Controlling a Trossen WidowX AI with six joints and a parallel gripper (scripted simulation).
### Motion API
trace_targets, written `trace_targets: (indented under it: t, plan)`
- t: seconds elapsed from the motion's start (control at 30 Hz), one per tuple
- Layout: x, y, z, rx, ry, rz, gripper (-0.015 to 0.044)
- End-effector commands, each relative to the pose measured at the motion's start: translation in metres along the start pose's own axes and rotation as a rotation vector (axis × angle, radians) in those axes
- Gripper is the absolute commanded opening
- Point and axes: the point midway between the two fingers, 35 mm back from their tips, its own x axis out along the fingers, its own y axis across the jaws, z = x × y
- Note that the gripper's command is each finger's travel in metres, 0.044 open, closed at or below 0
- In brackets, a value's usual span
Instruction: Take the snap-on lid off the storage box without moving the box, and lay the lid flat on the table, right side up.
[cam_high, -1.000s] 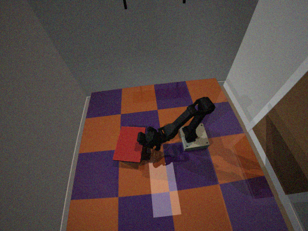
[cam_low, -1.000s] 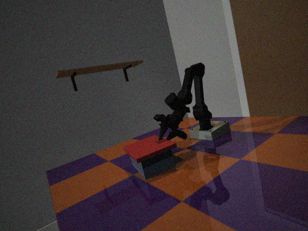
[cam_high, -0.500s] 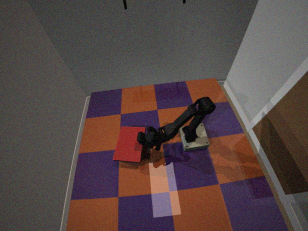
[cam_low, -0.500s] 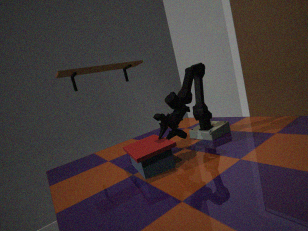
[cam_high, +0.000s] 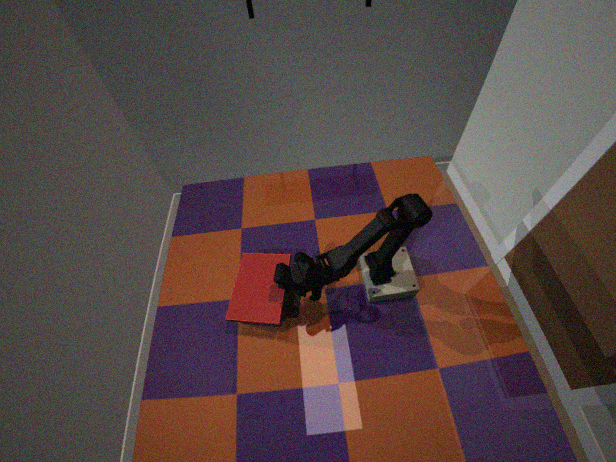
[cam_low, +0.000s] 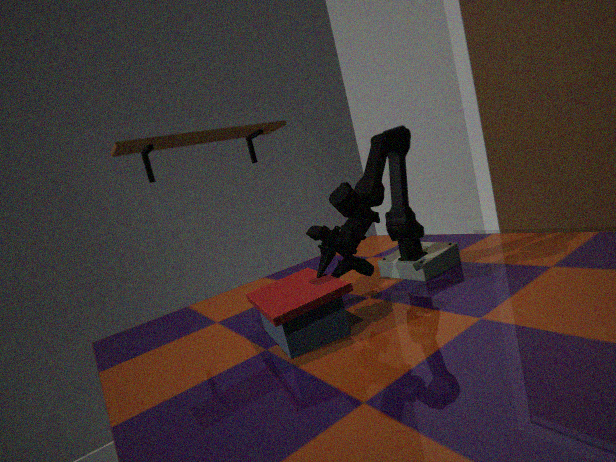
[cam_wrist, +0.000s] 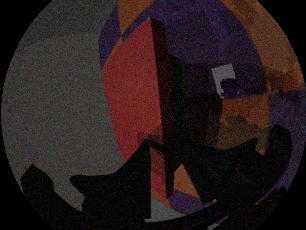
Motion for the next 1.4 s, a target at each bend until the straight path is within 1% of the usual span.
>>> trace_targets:
  t: [0.0, 1.37]
  plan:
    - [-0.0015, 0.0019, -0.0001, 0.001, -0.001, 0.002, 0.0]
    - [0.0, 0.004, -0.0002, 0.001, 0.001, 0.002, 0.0]
